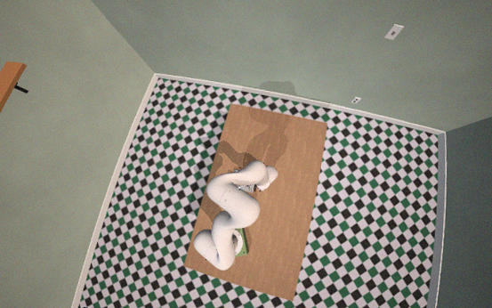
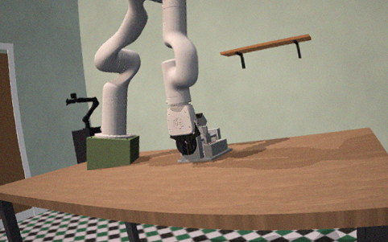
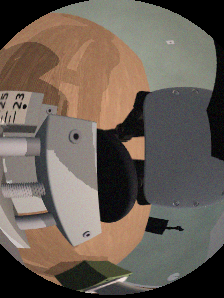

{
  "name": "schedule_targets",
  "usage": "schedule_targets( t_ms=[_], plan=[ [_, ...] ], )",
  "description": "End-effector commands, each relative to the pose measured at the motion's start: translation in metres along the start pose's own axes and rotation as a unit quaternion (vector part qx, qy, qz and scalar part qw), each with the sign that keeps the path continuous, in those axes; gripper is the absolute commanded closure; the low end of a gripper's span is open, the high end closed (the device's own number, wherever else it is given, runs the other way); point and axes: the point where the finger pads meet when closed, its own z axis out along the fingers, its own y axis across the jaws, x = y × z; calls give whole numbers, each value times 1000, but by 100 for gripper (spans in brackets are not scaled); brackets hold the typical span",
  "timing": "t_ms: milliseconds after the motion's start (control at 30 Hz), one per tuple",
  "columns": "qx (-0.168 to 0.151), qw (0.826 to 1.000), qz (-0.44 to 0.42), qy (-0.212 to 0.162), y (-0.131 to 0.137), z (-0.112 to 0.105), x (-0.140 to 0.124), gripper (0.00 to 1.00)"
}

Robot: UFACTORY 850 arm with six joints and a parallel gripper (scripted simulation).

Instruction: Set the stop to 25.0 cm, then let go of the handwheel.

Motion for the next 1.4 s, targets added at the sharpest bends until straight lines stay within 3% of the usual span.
schedule_targets(
  t_ms=[0,1367],
  plan=[
    [0,1000,0,0,-1,1,0,94],
    [0,1000,0,0,-16,12,0,94]
  ],
)
